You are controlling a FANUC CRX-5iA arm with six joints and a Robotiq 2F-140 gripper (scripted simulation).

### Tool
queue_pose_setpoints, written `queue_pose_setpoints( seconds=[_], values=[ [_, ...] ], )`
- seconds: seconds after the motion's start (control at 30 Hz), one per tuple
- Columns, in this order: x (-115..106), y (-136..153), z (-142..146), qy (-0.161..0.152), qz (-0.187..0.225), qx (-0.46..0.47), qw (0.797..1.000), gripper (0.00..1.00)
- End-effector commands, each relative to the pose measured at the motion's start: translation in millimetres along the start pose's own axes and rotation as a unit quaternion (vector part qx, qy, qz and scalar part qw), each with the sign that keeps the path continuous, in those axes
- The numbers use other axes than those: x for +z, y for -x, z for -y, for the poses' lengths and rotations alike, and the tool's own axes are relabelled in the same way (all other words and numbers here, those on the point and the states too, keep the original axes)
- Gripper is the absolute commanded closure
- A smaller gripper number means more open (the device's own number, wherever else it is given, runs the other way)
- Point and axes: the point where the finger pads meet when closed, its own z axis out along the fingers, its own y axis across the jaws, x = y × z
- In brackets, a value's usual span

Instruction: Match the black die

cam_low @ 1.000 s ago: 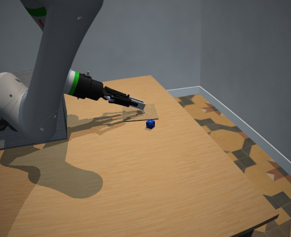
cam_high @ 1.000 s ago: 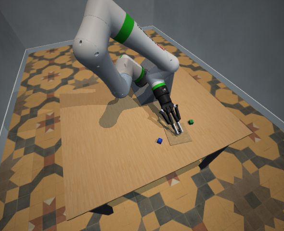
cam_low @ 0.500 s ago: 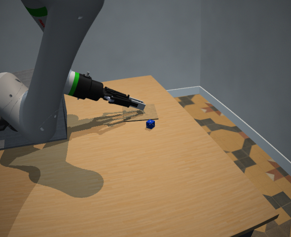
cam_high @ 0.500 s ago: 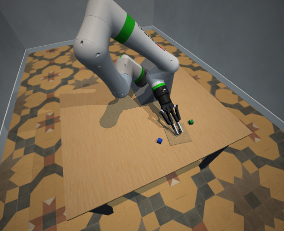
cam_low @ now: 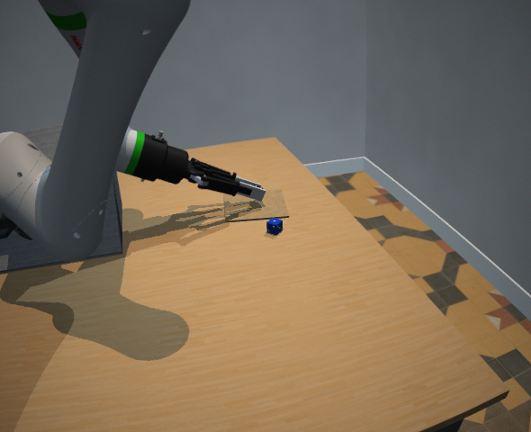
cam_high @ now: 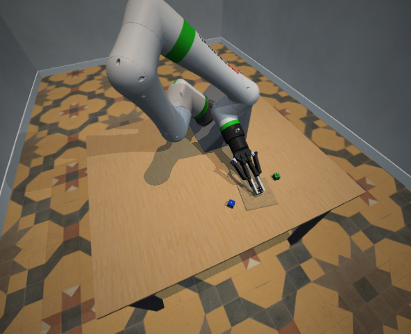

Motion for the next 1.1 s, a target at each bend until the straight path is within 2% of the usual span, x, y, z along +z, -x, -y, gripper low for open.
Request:
queue_pose_setpoints(
  seconds=[0.0, 1.07],
  values=[
    [0.0, 0.1, -0.1, 0.000, 0.000, 0.000, 1.000, 0.87],
    [5.3, -9.8, -0.1, 0.000, 0.000, 0.000, 1.000, 0.87]
  ],
)
